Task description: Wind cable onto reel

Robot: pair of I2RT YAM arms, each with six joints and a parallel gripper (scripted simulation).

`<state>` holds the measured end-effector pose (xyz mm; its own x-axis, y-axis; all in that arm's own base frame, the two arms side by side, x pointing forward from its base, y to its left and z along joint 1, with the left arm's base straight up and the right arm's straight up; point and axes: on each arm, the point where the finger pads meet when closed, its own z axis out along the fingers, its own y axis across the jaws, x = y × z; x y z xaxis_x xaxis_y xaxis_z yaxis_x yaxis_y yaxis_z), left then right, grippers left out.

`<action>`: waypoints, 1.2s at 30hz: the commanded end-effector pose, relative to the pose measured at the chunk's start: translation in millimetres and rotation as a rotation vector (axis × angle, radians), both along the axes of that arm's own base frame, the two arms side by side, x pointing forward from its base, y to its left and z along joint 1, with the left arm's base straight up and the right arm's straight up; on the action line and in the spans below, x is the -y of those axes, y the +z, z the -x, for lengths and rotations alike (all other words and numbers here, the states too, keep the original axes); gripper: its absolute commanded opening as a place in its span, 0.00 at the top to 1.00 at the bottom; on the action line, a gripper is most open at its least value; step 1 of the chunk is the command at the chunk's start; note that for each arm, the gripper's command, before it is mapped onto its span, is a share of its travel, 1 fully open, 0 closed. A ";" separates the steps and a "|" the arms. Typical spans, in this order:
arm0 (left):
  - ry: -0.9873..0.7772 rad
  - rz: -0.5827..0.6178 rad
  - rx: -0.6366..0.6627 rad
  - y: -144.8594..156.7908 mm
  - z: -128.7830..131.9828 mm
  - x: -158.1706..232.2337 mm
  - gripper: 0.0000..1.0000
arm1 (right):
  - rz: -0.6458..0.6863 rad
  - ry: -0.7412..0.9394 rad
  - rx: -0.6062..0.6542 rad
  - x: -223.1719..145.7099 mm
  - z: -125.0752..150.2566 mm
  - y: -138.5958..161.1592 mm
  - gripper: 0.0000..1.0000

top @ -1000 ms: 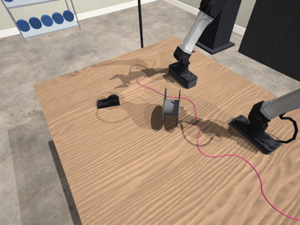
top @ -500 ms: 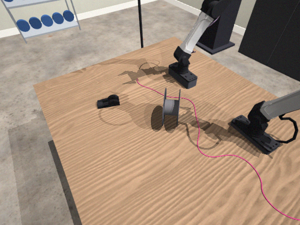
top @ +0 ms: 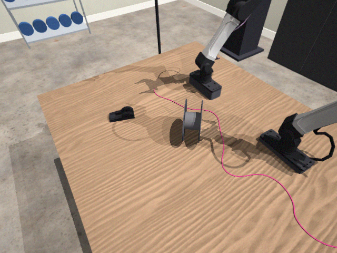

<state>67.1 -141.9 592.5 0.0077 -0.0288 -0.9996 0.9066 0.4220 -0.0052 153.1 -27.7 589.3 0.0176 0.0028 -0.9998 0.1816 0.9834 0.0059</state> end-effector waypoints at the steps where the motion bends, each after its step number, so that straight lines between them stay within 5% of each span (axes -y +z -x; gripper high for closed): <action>1: -0.009 -0.025 0.002 -5.7 5.8 -6.7 0.00 | 0.009 -0.005 -0.022 1.0 2.6 -4.1 0.00; 36: 0.164 -0.024 -0.001 -5.7 -16.6 -19.3 0.00 | 0.010 0.007 -0.021 -0.7 2.3 -4.1 0.00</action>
<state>85.8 -131.6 591.5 0.0112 -0.0226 -0.9997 0.8386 0.5447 -0.0030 153.2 -27.2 587.5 0.0102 0.0042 -0.9999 0.1762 0.9843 0.0060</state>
